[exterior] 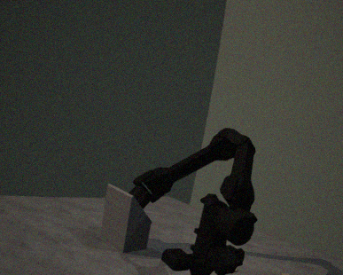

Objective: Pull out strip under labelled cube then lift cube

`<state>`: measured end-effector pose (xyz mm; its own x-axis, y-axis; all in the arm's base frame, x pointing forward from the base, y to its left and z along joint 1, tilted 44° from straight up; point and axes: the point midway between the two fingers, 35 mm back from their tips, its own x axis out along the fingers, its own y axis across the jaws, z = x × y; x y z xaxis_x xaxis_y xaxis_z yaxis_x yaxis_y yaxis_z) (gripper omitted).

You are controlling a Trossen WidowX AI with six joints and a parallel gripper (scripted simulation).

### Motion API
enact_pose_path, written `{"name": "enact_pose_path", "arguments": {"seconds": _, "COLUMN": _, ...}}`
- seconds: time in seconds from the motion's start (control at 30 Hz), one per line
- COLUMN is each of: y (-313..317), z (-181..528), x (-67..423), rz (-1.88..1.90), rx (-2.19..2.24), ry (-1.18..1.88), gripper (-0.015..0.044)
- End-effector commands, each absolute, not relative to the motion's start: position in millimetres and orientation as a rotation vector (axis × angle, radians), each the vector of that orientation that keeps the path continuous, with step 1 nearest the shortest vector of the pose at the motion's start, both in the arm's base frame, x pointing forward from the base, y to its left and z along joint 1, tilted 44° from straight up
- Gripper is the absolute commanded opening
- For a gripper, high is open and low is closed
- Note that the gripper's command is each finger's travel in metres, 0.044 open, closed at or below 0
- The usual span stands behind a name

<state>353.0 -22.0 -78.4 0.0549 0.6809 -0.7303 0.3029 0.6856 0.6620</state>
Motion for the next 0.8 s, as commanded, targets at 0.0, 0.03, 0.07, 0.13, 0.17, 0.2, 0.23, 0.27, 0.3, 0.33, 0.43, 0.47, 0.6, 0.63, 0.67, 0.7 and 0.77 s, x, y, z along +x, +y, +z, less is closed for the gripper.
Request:
{"name": "enact_pose_path", "arguments": {"seconds": 0.0, "y": -14.7, "z": -84.7, "x": 349.3, "rz": 0.348, "rx": 0.852, "ry": 1.551, "gripper": 0.0}}
{"name": "enact_pose_path", "arguments": {"seconds": 0.03, "y": -13.5, "z": -85.9, "x": 349.5, "rz": 0.348, "rx": 0.852, "ry": 1.551, "gripper": 0.0}}
{"name": "enact_pose_path", "arguments": {"seconds": 0.07, "y": -12.3, "z": -87.0, "x": 349.6, "rz": 0.348, "rx": 0.852, "ry": 1.551, "gripper": 0.0}}
{"name": "enact_pose_path", "arguments": {"seconds": 0.13, "y": -10.0, "z": -89.2, "x": 349.8, "rz": 0.348, "rx": 0.852, "ry": 1.551, "gripper": 0.0}}
{"name": "enact_pose_path", "arguments": {"seconds": 0.17, "y": -8.8, "z": -90.4, "x": 349.9, "rz": 0.349, "rx": 0.852, "ry": 1.551, "gripper": 0.0}}
{"name": "enact_pose_path", "arguments": {"seconds": 0.2, "y": -7.6, "z": -91.5, "x": 350.1, "rz": 0.349, "rx": 0.853, "ry": 1.551, "gripper": 0.0}}
{"name": "enact_pose_path", "arguments": {"seconds": 0.23, "y": -6.4, "z": -92.6, "x": 350.2, "rz": 0.349, "rx": 0.853, "ry": 1.551, "gripper": 0.0}}
{"name": "enact_pose_path", "arguments": {"seconds": 0.27, "y": -5.2, "z": -93.7, "x": 350.4, "rz": 0.349, "rx": 0.853, "ry": 1.551, "gripper": 0.0}}
{"name": "enact_pose_path", "arguments": {"seconds": 0.3, "y": -4.1, "z": -94.8, "x": 350.5, "rz": 0.35, "rx": 0.853, "ry": 1.551, "gripper": 0.0}}
{"name": "enact_pose_path", "arguments": {"seconds": 0.33, "y": -2.9, "z": -95.9, "x": 350.6, "rz": 0.35, "rx": 0.853, "ry": 1.551, "gripper": 0.0}}
{"name": "enact_pose_path", "arguments": {"seconds": 0.43, "y": -1.1, "z": -97.5, "x": 350.8, "rz": 0.35, "rx": 0.853, "ry": 1.551, "gripper": 0.0}}
{"name": "enact_pose_path", "arguments": {"seconds": 0.47, "y": -1.1, "z": -97.5, "x": 350.8, "rz": 0.35, "rx": 0.853, "ry": 1.551, "gripper": 0.0}}
{"name": "enact_pose_path", "arguments": {"seconds": 0.6, "y": -1.1, "z": -97.5, "x": 350.8, "rz": 0.35, "rx": 0.853, "ry": 1.551, "gripper": 0.0}}
{"name": "enact_pose_path", "arguments": {"seconds": 0.63, "y": -1.1, "z": -97.5, "x": 350.8, "rz": 0.35, "rx": 0.853, "ry": 1.551, "gripper": 0.0}}
{"name": "enact_pose_path", "arguments": {"seconds": 0.67, "y": -1.1, "z": -97.5, "x": 350.8, "rz": 0.35, "rx": 0.853, "ry": 1.551, "gripper": 0.0}}
{"name": "enact_pose_path", "arguments": {"seconds": 0.7, "y": -1.1, "z": -97.5, "x": 350.8, "rz": 0.35, "rx": 0.853, "ry": 1.551, "gripper": 0.0}}
{"name": "enact_pose_path", "arguments": {"seconds": 0.77, "y": -1.1, "z": -97.5, "x": 350.8, "rz": 0.35, "rx": 0.853, "ry": 1.551, "gripper": 0.0}}
